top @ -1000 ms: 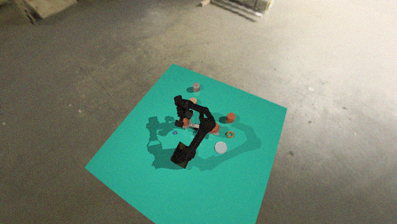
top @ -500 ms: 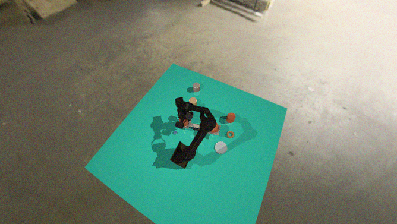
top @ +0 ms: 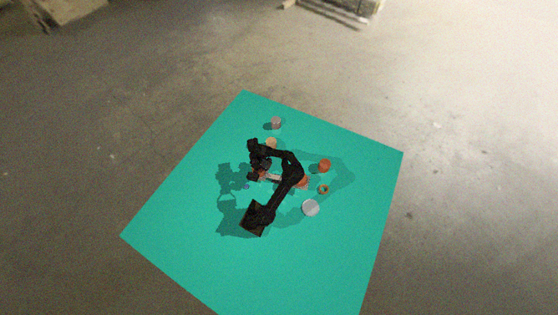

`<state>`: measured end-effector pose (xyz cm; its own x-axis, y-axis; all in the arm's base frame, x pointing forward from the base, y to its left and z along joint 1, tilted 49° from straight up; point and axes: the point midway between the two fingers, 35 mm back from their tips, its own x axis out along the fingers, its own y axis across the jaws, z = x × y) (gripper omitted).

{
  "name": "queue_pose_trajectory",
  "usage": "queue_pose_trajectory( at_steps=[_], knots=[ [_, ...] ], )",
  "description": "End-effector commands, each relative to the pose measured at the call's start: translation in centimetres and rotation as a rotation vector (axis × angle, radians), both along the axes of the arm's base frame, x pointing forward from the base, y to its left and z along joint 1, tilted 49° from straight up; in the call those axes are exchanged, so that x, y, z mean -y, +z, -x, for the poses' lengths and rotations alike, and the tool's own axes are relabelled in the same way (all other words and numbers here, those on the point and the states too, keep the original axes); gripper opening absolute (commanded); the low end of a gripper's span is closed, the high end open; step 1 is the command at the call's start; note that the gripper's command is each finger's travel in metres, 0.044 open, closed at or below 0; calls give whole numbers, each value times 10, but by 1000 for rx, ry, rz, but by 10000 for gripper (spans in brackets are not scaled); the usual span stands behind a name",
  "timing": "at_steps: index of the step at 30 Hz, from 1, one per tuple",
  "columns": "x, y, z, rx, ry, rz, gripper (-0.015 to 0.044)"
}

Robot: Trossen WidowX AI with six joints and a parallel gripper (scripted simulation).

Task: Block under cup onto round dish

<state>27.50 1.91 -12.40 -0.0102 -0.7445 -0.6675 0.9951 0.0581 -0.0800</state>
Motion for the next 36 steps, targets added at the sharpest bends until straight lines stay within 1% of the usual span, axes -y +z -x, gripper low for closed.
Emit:
queue_pose_trajectory(
  at_steps=[1, 2, 13, 14, 36],
  knots=[
    [1, 0, 0, -1, 4, 3, 315],
    [1, 0, 0, -1, 4, 3, 308],
    [-7, 5, -2, -1, 5, 1, 19],
    [-8, 6, -2, -1, 5, 1, 0],
    [-29, 21, -6, -1, 6, -5, 0]
  ],
)
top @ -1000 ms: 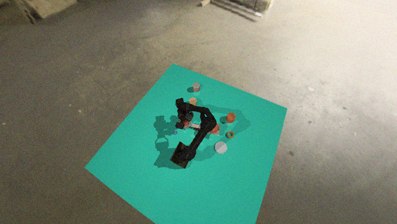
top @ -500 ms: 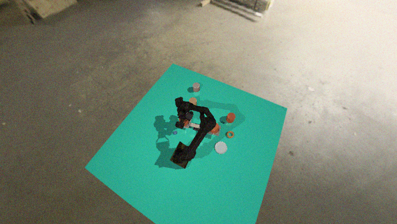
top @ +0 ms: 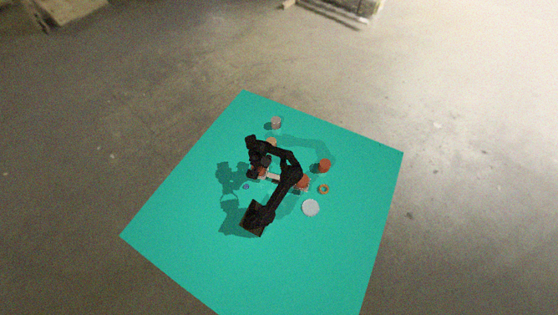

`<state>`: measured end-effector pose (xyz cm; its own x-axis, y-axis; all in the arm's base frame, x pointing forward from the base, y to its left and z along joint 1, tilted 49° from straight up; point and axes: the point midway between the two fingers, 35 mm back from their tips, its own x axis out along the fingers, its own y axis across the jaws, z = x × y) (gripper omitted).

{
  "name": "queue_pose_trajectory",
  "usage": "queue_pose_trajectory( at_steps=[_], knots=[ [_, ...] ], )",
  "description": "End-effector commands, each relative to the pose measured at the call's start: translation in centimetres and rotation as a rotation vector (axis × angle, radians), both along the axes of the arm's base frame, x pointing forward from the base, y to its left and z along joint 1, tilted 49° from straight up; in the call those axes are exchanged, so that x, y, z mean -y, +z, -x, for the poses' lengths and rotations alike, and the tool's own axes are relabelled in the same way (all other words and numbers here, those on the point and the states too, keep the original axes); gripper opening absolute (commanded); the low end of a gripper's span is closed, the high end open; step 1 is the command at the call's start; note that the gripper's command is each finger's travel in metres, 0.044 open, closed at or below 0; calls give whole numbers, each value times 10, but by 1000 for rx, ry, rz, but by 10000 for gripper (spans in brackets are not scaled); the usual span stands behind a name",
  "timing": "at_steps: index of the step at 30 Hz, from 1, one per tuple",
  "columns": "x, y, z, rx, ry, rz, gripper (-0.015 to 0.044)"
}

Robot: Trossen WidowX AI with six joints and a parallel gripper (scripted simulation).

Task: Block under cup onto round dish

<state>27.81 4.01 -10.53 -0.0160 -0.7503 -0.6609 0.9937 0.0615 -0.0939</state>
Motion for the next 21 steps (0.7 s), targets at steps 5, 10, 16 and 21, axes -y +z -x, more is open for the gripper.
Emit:
queue_pose_trajectory(
  at_steps=[5, 10, 16, 21],
  knots=[
    [-12, 6, -4, 13, 2, -14, 0],
    [-17, 10, -4, 13, 3, -15, 0],
    [-23, 15, -5, 12, 3, -16, 0],
    [-27, 19, -5, 12, 3, -16, 0]
  ],
)
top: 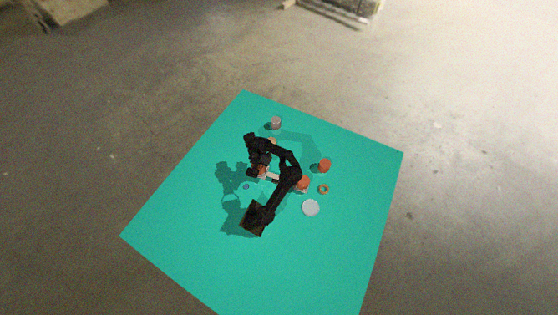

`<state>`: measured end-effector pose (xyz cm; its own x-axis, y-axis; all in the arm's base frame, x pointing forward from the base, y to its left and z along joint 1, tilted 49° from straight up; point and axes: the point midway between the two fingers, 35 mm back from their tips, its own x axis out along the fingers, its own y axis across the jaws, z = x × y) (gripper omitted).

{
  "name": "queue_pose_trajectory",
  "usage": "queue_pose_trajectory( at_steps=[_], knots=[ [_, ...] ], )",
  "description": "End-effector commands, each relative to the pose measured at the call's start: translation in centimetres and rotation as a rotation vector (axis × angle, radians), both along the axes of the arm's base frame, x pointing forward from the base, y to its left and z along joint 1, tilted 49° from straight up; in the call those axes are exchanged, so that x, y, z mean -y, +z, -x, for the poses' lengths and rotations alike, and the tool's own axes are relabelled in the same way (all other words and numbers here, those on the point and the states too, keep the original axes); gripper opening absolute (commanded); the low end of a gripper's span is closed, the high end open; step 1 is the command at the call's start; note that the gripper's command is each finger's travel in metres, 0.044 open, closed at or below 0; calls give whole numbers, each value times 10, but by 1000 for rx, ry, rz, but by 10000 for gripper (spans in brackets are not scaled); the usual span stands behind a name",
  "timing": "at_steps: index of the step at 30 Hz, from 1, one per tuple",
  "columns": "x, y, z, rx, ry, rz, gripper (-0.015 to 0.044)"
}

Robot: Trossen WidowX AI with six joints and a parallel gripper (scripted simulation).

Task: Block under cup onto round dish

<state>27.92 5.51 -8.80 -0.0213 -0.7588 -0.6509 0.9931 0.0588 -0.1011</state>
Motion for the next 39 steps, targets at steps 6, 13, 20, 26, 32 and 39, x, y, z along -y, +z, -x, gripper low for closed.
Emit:
queue_pose_trajectory(
  at_steps=[6, 13, 20, 26, 32, 39],
  knots=[
    [-18, 6, -4, 19, 4, -30, 0],
    [-25, 12, -4, 18, 4, -30, 0],
    [-31, 18, -3, 18, 4, -30, 0],
    [-37, 23, -3, 18, 4, -29, 0],
    [-42, 29, -2, 18, 3, -29, 0],
    [-49, 35, -1, 18, 3, -28, 0]
  ],
)
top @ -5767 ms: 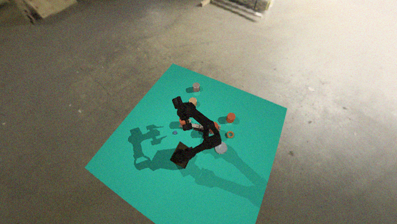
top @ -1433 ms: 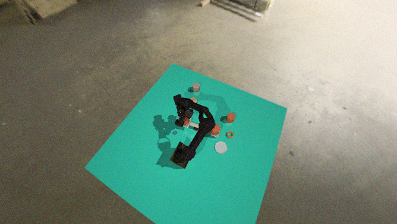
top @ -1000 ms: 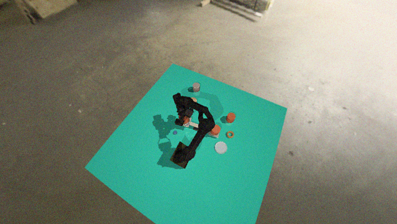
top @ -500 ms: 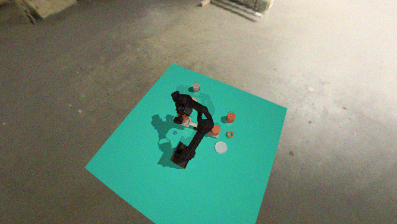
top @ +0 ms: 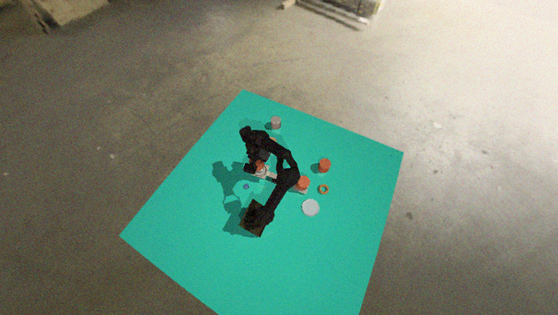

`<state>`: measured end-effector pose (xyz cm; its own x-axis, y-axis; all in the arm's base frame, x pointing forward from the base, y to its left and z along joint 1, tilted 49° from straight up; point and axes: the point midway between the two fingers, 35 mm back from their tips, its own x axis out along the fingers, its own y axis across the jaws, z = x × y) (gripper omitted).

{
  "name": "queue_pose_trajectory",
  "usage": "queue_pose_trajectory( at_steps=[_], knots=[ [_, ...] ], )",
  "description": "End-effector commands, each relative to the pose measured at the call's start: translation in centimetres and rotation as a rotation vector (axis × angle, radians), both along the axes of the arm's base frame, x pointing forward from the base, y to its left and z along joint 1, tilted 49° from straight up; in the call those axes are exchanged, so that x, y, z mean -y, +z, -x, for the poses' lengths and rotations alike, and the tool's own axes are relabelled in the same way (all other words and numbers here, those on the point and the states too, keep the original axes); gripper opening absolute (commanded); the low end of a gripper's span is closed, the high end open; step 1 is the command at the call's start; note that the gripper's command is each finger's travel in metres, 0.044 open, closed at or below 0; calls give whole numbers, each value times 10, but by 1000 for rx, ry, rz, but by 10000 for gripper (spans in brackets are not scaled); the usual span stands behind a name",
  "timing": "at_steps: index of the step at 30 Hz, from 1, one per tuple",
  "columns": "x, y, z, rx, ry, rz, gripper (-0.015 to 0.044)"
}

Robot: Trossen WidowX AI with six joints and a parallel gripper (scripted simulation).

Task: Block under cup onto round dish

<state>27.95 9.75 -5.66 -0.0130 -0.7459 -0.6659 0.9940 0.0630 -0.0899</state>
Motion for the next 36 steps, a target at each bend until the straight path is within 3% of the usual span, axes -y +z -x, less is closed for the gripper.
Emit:
queue_pose_trajectory(
  at_steps=[1, 36],
  knots=[
    [-7, 5, 0, 8, 0, -8, 0],
    [-15, 16, 3, 0, -1, 3, 0]
  ],
)
